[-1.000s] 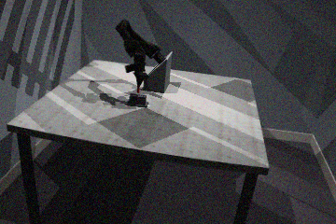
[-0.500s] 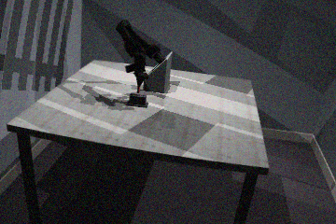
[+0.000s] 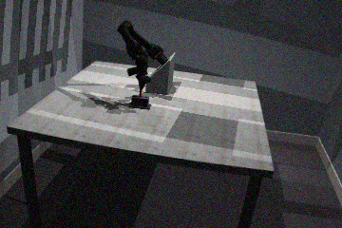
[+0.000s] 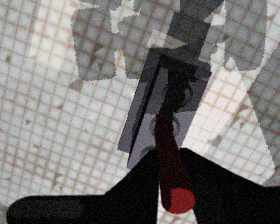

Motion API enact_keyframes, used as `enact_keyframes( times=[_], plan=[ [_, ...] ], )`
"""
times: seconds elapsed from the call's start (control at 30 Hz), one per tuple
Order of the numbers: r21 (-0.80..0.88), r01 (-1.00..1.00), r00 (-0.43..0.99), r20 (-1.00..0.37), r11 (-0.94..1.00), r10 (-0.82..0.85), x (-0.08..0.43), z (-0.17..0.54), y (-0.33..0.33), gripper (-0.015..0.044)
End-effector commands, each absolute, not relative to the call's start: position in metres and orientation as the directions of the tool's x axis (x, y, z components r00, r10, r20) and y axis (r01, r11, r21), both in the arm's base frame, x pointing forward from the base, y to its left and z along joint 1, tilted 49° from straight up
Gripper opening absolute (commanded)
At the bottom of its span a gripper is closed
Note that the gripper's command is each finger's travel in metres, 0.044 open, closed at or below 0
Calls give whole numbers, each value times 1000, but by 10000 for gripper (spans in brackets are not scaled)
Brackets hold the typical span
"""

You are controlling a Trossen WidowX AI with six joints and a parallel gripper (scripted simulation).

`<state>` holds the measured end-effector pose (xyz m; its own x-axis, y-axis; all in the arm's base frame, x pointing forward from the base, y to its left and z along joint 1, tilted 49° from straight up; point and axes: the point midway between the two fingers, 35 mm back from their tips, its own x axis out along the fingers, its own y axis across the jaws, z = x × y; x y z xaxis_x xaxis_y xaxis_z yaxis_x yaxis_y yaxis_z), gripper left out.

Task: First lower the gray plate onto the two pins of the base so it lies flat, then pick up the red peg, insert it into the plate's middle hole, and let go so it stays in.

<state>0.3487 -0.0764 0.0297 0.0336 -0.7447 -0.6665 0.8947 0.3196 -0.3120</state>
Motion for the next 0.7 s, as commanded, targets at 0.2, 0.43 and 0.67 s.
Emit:
enact_keyframes(
  times=[0.2,0.43,0.67],
  plan=[
    [-319,894,28,-663,316,-748,347,26,-83,0],
    [-315,894,30,-665,317,-746,347,27,-81,0],
    [-315,894,30,-665,317,-746,347,25,-81,0]
  ],
)
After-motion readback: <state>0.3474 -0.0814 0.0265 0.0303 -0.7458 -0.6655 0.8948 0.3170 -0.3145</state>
